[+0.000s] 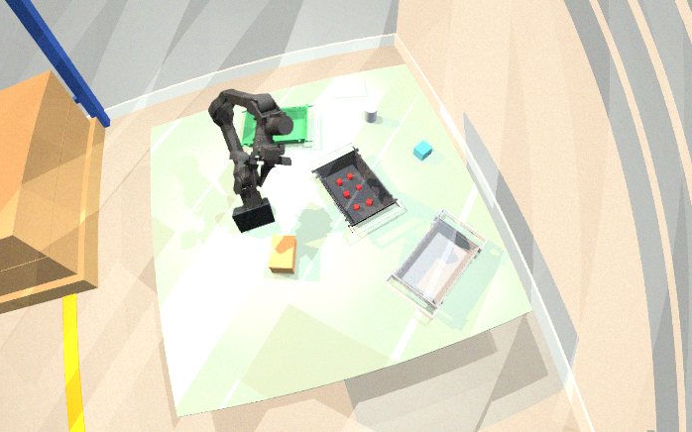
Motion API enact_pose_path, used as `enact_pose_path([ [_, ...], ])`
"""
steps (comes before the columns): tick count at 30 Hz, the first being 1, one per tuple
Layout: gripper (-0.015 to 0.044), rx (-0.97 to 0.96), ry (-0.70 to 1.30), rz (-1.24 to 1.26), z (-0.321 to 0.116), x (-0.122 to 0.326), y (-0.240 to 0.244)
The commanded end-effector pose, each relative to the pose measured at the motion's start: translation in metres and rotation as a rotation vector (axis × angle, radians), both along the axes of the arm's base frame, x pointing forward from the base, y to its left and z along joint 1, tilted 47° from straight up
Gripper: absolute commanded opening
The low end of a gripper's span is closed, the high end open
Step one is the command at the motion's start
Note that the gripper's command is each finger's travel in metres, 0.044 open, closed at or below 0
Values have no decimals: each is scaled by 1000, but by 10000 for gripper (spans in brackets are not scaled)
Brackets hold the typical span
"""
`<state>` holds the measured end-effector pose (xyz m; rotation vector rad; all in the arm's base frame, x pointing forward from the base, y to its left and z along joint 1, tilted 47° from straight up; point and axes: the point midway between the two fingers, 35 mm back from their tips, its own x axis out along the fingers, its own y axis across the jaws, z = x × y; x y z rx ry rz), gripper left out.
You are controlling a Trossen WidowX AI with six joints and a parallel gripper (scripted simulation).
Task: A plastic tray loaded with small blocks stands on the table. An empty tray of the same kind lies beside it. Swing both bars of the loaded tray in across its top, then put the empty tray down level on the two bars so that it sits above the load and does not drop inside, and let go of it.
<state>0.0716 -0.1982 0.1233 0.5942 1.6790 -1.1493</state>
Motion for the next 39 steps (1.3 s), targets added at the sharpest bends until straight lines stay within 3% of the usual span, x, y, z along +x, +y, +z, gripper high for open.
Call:
enact_pose_path([
  [1,82,86,-93,131,-6,40,10],
  [11,82,426,-395,634,-14,167,95],
  [22,82,827,-648,1020,-3,242,219],
  [27,82,1086,-776,1160,11,261,291],
  [39,82,1095,-780,1165,-4,262,310],
])
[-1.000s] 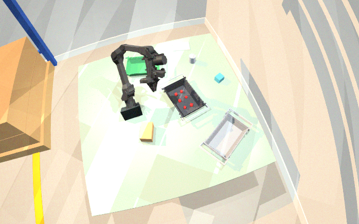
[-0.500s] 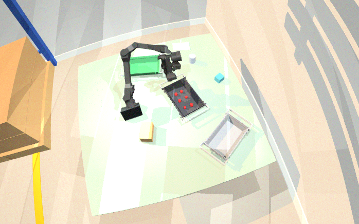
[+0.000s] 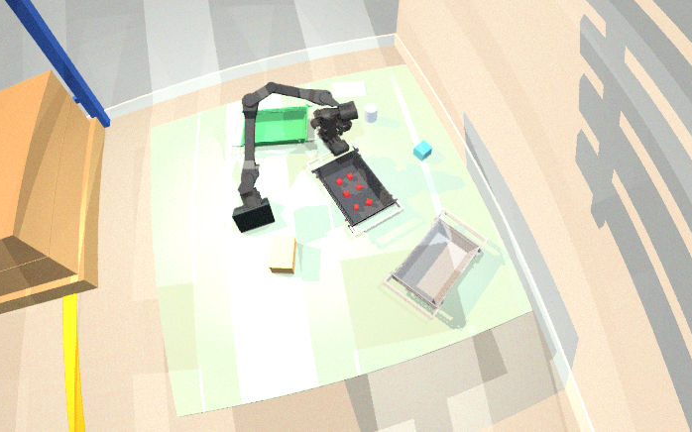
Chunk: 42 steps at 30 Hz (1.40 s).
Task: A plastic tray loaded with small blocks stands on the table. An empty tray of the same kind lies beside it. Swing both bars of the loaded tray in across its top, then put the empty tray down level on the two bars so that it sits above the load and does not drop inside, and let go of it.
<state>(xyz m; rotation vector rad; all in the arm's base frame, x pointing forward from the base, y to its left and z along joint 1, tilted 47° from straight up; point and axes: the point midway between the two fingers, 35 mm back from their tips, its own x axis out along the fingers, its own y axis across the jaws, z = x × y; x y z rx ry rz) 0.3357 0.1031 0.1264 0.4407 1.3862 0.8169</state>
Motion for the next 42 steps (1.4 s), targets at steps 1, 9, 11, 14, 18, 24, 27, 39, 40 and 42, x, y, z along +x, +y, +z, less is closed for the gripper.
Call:
enact_pose_path([
  [1,82,4,12,5,-10,-2,12],
  [9,82,8,11,5,-31,-5,36],
  [11,82,8,11,5,-32,-5,37],
  [14,82,7,11,5,-30,-4,31],
  [18,82,6,12,5,-26,-2,16],
  [24,82,5,12,5,-29,2,-4],
  [27,82,5,12,5,-33,4,-11],
  [39,82,4,11,5,-72,13,-24],
  [40,82,4,11,5,-75,13,-23],
  [42,82,4,11,5,-75,14,-24],
])
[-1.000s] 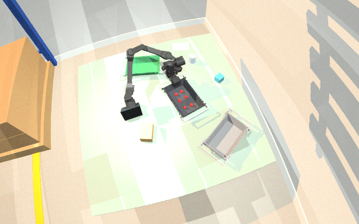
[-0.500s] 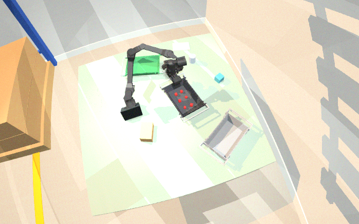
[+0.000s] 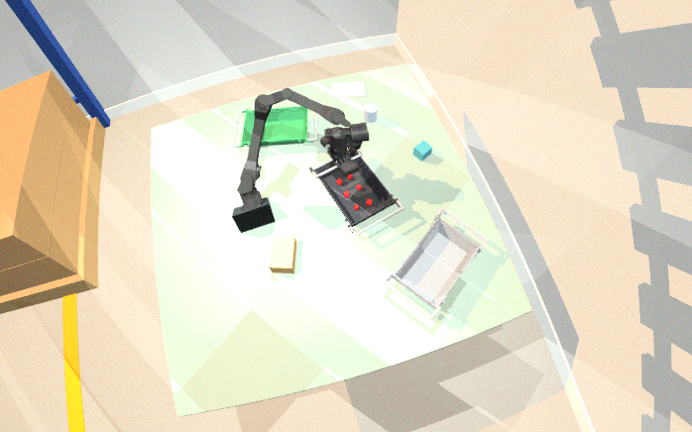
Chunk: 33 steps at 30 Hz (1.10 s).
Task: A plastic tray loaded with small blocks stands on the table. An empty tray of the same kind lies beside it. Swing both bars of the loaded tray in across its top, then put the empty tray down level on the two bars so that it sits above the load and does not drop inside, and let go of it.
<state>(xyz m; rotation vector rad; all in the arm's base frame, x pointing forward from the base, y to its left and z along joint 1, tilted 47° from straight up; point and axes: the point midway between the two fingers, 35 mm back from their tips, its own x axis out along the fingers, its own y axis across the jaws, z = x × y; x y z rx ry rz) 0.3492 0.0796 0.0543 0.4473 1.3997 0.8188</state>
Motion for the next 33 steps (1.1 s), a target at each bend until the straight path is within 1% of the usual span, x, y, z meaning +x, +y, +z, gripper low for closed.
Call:
enact_pose_path([
  [1,82,2,-4,3,-2,0,-2],
  [10,82,1,-3,3,30,1,-29],
  [12,82,2,2,-3,25,1,-26],
  [33,82,2,2,-3,25,1,-26],
])
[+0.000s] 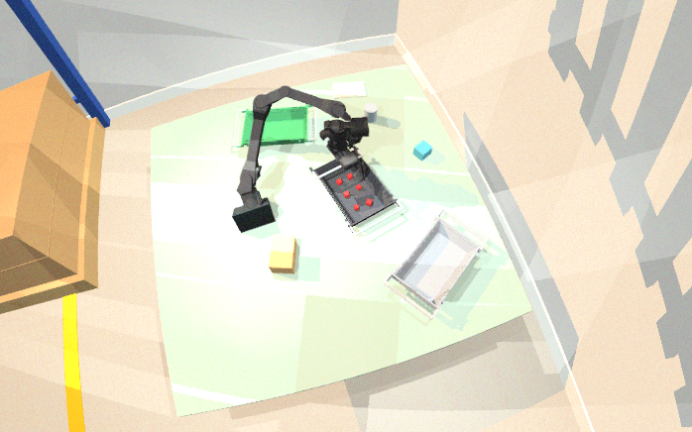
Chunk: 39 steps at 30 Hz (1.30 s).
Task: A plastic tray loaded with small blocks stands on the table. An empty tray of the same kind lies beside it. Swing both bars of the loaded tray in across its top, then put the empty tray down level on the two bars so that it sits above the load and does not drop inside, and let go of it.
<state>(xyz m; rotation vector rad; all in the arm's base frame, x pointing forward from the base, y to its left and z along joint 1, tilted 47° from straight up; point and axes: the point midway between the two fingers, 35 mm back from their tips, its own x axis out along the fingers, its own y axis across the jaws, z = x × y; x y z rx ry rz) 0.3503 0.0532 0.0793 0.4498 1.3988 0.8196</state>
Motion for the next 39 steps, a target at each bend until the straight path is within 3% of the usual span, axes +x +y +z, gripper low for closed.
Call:
enact_pose_path([
  [1,82,0,2,-2,0,0,0],
  [8,82,-1,16,-18,8,2,-10],
  [15,82,6,95,-103,56,2,-63],
  [17,82,5,73,-71,36,8,-49],
  [26,82,-10,-16,-4,-59,61,-120],
  [35,82,-15,-101,69,-179,67,-184],
  [39,82,-11,-101,74,-189,64,-187],
])
